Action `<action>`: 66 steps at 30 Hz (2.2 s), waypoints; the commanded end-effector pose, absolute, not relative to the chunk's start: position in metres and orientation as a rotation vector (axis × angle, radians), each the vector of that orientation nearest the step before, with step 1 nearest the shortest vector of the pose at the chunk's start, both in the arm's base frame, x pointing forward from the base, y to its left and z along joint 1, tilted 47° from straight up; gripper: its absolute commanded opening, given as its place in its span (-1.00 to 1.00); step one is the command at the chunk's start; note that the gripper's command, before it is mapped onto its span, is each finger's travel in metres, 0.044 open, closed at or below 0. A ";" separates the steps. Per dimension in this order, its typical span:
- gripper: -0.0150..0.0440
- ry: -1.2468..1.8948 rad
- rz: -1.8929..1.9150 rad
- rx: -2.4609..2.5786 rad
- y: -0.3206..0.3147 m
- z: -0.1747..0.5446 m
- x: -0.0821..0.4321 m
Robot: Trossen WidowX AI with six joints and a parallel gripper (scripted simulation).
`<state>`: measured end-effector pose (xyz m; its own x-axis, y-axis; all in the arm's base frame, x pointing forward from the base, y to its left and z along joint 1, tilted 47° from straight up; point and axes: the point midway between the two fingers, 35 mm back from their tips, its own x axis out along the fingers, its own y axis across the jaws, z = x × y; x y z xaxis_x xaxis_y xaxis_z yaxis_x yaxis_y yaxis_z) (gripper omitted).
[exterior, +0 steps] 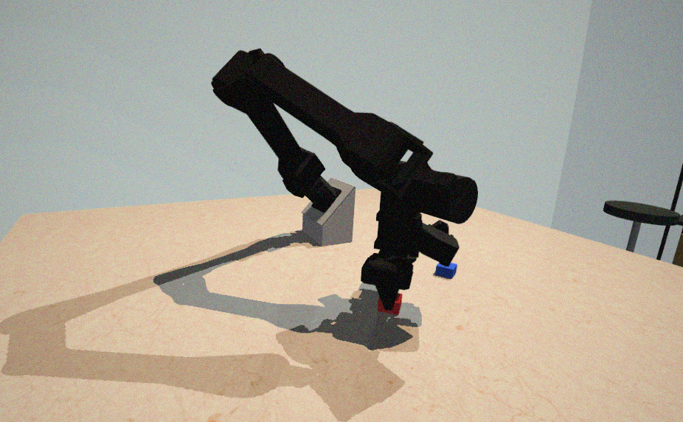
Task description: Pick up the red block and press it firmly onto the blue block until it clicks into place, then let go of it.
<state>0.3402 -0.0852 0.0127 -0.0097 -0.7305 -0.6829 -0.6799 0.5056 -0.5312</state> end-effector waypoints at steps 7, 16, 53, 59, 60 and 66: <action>-0.49 1.654 -0.101 -1.170 -0.072 0.024 0.351; -0.49 1.675 -0.078 -1.177 -0.046 0.046 0.351; -0.49 1.692 -0.128 -1.124 0.042 0.021 0.332; -0.49 1.683 -0.158 -1.095 0.054 -0.004 0.324; -0.49 1.682 -0.163 -1.091 0.056 -0.009 0.323; -0.49 1.673 -0.194 -1.062 0.068 -0.033 0.313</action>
